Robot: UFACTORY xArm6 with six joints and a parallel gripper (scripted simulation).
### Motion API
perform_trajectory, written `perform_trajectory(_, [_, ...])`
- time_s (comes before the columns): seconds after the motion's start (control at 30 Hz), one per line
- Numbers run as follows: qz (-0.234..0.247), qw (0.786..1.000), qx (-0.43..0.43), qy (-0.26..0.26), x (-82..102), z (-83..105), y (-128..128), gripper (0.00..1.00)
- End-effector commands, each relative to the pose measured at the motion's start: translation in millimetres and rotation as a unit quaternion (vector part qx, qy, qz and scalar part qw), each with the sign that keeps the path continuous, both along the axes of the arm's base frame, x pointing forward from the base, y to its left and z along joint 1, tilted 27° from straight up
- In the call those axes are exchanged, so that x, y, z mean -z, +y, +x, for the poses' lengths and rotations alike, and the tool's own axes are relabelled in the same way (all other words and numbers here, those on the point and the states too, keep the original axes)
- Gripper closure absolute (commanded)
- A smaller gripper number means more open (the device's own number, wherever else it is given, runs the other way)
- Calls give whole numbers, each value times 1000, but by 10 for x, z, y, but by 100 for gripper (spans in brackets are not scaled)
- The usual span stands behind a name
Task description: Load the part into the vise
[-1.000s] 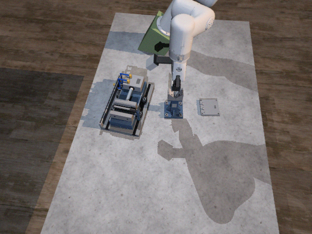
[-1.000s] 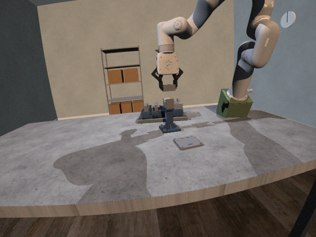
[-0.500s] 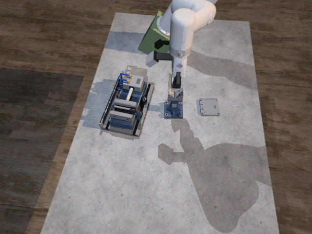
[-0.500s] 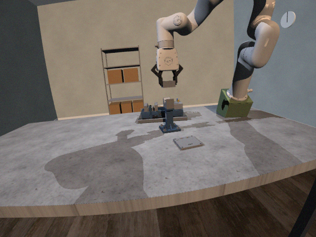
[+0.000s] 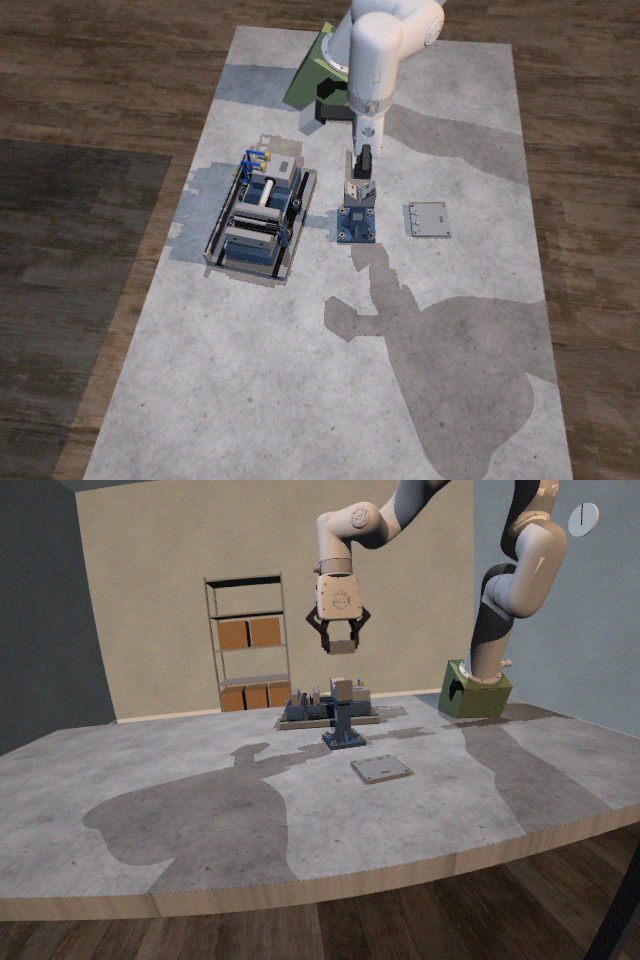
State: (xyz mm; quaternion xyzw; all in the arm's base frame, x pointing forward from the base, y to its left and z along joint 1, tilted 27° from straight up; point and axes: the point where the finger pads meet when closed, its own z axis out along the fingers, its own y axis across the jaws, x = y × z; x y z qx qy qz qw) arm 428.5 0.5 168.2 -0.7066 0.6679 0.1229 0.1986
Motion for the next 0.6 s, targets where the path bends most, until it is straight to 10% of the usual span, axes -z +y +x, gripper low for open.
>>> perform_trajectory(0.0, [0, 1000, 0, -2, -17, 10, -8, 100])
perform_trajectory(0.57, [-1, 1000, -7, -5, -12, 27, -30, 100])
